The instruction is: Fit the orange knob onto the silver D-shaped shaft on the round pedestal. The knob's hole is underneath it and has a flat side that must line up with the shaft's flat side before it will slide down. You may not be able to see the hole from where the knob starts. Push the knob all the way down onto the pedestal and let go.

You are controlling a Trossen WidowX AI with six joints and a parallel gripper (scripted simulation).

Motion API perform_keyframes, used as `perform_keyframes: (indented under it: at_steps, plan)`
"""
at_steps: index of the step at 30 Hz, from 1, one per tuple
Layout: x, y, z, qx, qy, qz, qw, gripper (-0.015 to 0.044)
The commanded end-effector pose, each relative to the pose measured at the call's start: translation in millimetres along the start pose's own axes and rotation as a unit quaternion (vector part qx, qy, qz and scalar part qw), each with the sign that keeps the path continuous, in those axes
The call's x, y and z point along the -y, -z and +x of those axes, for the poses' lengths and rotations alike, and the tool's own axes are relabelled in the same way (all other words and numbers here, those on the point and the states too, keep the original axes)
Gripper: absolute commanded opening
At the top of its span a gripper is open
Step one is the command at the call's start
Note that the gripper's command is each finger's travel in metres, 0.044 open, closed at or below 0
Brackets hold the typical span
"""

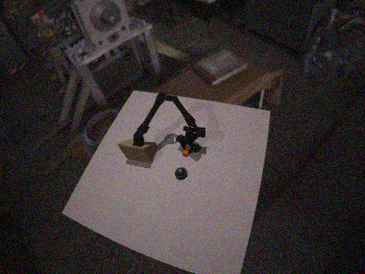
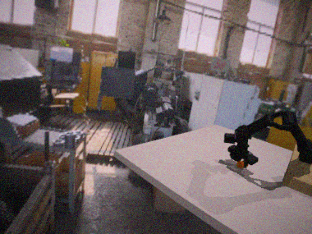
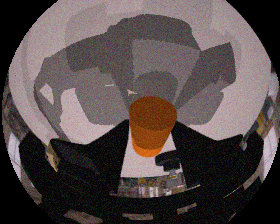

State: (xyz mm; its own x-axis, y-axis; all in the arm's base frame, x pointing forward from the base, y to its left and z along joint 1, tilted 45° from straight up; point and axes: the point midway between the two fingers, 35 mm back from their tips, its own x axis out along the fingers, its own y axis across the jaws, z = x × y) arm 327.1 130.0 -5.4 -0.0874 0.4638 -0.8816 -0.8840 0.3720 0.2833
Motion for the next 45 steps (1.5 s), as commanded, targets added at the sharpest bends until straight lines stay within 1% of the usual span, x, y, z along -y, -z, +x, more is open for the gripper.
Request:
perform_keyframes:
  at_steps: [1,5,11,28,45]
  plan:
    - [-0.6,-0.5,0.8,0.001,-0.001,0.001,1.000,0.0207]
    - [-0.6,-0.5,0.8,0.001,-0.001,0.001,1.000,0.0180]
    - [-0.2,1.6,-0.3,0.015,-0.001,0.001,1.000,0.0180]
    - [0.4,21.8,-5.0,0.171,0.000,0.001,0.985,0.0180]
    - [0.5,41.2,-3.5,0.313,0.000,0.002,0.950,0.0180]
